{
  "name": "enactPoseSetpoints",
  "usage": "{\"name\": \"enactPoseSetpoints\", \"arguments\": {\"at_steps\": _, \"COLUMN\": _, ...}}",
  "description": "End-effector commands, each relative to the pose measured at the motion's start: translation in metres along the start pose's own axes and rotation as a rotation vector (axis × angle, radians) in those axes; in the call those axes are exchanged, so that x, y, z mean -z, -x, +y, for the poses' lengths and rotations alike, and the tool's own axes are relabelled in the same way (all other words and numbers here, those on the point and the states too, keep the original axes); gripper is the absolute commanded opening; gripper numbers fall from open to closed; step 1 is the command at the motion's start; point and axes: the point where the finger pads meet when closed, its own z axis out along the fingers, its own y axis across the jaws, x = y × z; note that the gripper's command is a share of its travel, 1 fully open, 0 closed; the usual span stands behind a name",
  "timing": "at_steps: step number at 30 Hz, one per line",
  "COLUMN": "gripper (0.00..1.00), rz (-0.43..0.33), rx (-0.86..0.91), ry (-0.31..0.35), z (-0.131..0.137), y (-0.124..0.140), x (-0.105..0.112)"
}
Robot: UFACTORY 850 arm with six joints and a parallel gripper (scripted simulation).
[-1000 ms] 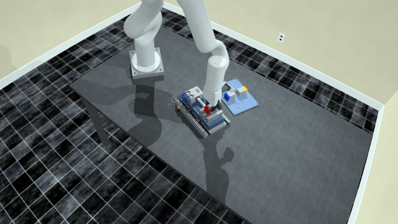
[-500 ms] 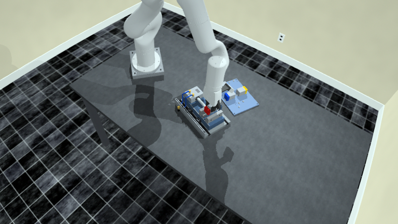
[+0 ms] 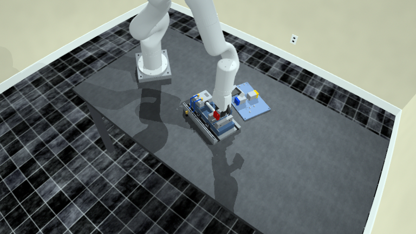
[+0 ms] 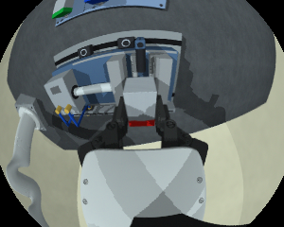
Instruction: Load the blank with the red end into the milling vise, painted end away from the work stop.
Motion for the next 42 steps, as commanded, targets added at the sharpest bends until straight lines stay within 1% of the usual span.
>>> {"name": "enactPoseSetpoints", "arguments": {"at_steps": 1, "gripper": 0.00, "rz": 0.000, "rx": 0.000, "ry": 0.002, "z": 0.0009, "y": -0.0002, "x": 0.0008}}
{"name": "enactPoseSetpoints", "arguments": {"at_steps": 42, "gripper": 0.00, "rz": 0.000, "rx": 0.000, "ry": 0.002, "z": 0.0010, "y": -0.0002, "x": -0.0028}}
